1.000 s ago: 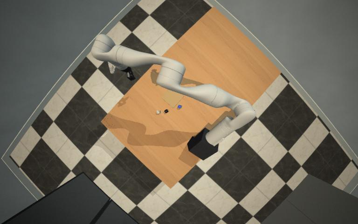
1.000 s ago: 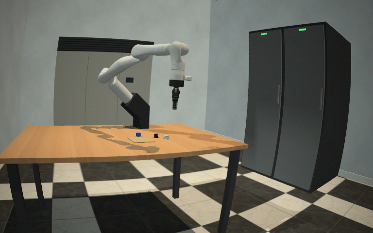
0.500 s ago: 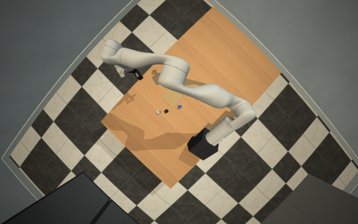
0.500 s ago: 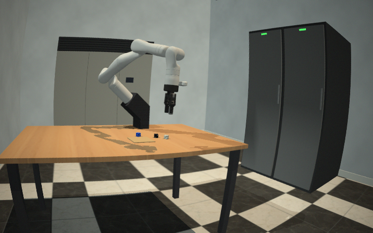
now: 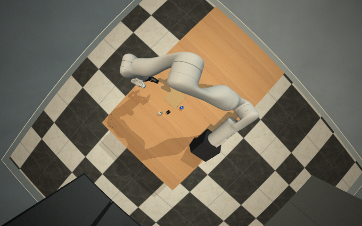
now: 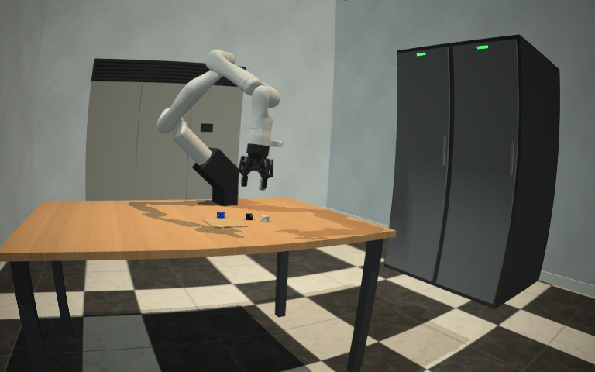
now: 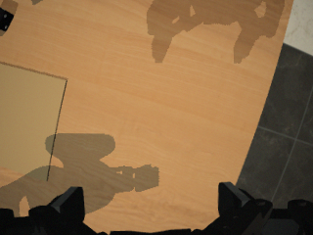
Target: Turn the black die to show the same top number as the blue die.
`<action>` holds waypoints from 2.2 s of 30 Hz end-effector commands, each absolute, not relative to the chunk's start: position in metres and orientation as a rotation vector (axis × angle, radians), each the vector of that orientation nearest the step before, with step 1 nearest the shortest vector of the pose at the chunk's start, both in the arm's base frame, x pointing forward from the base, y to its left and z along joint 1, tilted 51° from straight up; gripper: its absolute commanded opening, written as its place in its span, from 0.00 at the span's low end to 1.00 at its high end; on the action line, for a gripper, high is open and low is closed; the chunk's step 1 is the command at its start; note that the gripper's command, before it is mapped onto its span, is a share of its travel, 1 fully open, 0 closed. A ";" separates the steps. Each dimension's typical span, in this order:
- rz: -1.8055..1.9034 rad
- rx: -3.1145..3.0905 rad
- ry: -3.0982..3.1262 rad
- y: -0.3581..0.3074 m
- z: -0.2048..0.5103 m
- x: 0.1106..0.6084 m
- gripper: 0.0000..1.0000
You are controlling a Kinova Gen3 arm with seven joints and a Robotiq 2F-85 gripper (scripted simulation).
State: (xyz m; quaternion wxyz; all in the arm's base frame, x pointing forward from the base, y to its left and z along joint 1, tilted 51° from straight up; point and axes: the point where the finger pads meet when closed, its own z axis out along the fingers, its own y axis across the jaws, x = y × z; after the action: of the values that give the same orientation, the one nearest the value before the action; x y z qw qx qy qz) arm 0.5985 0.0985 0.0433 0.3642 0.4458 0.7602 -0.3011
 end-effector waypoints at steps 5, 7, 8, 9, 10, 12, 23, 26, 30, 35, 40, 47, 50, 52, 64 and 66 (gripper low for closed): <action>-0.879 0.948 2.109 0.089 0.041 0.553 1.00; -0.927 0.841 2.178 0.082 0.037 0.536 1.00; -0.951 0.786 2.211 0.078 0.035 0.527 1.00; -0.973 0.731 2.244 0.075 0.034 0.518 1.00; -0.995 0.675 2.275 0.071 0.032 0.509 1.00; -1.034 0.565 2.335 0.065 0.029 0.491 1.00; -1.159 0.111 2.534 0.041 0.018 0.419 1.00; -1.182 -0.006 2.574 0.035 0.017 0.400 1.00; -1.201 -0.124 2.611 0.030 0.016 0.382 1.00; -1.214 -0.210 2.635 0.025 0.015 0.369 1.00; -1.217 -0.232 2.641 0.024 0.015 0.365 1.00; -1.217 -0.240 2.644 0.024 0.015 0.364 1.00; -1.217 -0.240 2.644 0.024 0.015 0.364 1.00; -1.217 -0.240 2.644 0.024 0.015 0.364 1.00; -1.218 -0.240 2.643 0.017 0.009 0.366 1.00; -1.218 -0.240 2.643 0.012 0.005 0.368 1.00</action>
State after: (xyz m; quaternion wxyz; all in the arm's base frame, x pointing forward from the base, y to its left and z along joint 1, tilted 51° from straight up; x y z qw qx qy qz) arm 0.3684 0.0196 0.0081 0.1137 -0.0830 0.9013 -0.4097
